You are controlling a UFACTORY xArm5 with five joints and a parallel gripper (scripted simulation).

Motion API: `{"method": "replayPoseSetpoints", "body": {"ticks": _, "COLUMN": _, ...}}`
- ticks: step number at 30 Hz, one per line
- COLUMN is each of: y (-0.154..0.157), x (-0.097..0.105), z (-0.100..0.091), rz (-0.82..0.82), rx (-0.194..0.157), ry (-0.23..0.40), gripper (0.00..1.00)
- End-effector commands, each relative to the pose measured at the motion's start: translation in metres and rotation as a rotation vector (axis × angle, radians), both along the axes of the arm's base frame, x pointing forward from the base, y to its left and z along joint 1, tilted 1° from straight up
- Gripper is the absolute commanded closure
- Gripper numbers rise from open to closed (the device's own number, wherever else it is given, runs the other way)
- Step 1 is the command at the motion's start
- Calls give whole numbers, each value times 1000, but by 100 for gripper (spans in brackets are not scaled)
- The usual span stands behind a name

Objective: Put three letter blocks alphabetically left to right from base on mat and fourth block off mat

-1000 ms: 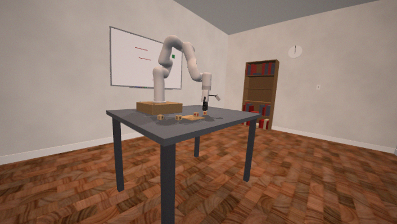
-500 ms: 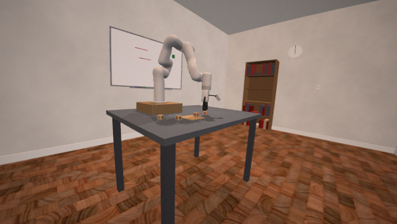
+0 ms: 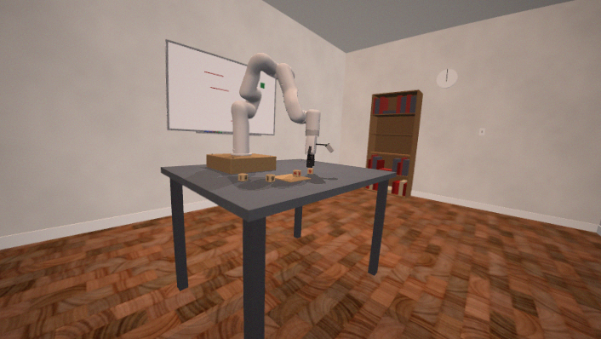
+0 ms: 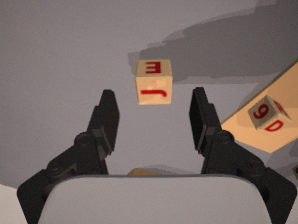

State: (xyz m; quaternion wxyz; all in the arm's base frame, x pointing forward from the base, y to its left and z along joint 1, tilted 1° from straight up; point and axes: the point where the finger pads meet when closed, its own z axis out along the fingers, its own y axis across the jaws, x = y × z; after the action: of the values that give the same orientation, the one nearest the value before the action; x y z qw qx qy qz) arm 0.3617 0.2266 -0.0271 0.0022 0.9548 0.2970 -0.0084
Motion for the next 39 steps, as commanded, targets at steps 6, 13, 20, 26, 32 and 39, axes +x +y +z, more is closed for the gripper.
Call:
{"method": "replayPoseSetpoints", "body": {"ticks": 6, "y": 1, "x": 1, "z": 1, "rz": 0, "rx": 2, "ry": -3, "gripper": 31}}
{"method": "replayPoseSetpoints", "body": {"ticks": 13, "y": 1, "x": 1, "z": 1, "rz": 0, "rx": 2, "ry": -3, "gripper": 31}}
{"method": "replayPoseSetpoints", "body": {"ticks": 20, "y": 1, "x": 1, "z": 0, "rz": 0, "rx": 2, "ry": -3, "gripper": 31}}
{"method": "replayPoseSetpoints", "body": {"ticks": 26, "y": 1, "x": 1, "z": -5, "rz": 0, "rx": 2, "ry": -3, "gripper": 31}}
{"method": "replayPoseSetpoints", "body": {"ticks": 32, "y": 1, "x": 1, "z": -16, "rz": 0, "rx": 2, "ry": -3, "gripper": 31}}
{"method": "replayPoseSetpoints", "body": {"ticks": 39, "y": 0, "x": 1, "z": -29, "rz": 0, "rx": 2, "ry": -3, "gripper": 31}}
